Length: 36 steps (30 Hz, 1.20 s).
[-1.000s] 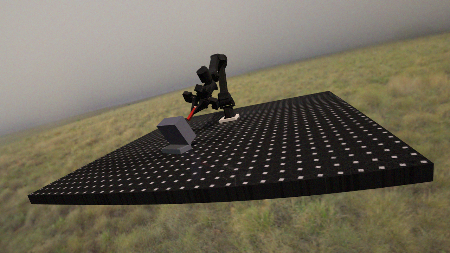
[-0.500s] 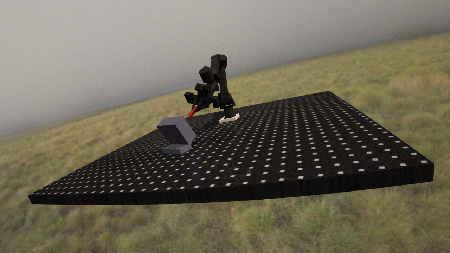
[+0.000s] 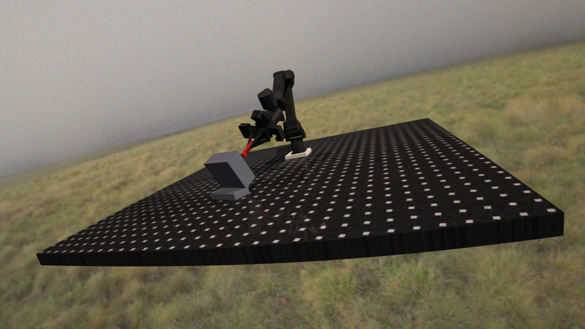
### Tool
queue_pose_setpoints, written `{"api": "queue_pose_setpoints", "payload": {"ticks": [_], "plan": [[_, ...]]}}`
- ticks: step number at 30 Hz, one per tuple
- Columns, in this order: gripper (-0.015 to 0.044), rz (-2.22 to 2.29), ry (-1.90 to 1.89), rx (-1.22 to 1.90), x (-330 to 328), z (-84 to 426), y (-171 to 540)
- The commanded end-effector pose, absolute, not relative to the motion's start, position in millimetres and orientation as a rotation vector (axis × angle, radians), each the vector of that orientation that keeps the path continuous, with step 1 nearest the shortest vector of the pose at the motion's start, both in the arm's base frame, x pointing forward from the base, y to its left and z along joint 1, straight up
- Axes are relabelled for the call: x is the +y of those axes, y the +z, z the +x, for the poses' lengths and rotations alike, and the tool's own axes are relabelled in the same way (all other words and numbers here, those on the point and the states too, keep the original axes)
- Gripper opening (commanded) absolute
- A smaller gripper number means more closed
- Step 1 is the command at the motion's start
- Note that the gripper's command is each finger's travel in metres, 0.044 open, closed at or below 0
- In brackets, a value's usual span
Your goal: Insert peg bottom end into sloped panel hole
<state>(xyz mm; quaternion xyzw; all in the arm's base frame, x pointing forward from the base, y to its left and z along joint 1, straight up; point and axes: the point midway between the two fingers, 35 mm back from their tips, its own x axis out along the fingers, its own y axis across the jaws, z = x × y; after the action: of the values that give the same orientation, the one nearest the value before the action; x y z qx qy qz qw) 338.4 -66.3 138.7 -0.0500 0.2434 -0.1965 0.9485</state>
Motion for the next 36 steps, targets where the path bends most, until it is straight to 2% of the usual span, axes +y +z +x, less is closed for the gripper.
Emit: {"api": "queue_pose_setpoints", "payload": {"ticks": [1,36], "plan": [[0.0000,-0.074,-0.404,0.478,-66.8,341.8,137.2],[0.0000,0.083,-0.431,0.361,-73.5,363.1,126.6]]}}
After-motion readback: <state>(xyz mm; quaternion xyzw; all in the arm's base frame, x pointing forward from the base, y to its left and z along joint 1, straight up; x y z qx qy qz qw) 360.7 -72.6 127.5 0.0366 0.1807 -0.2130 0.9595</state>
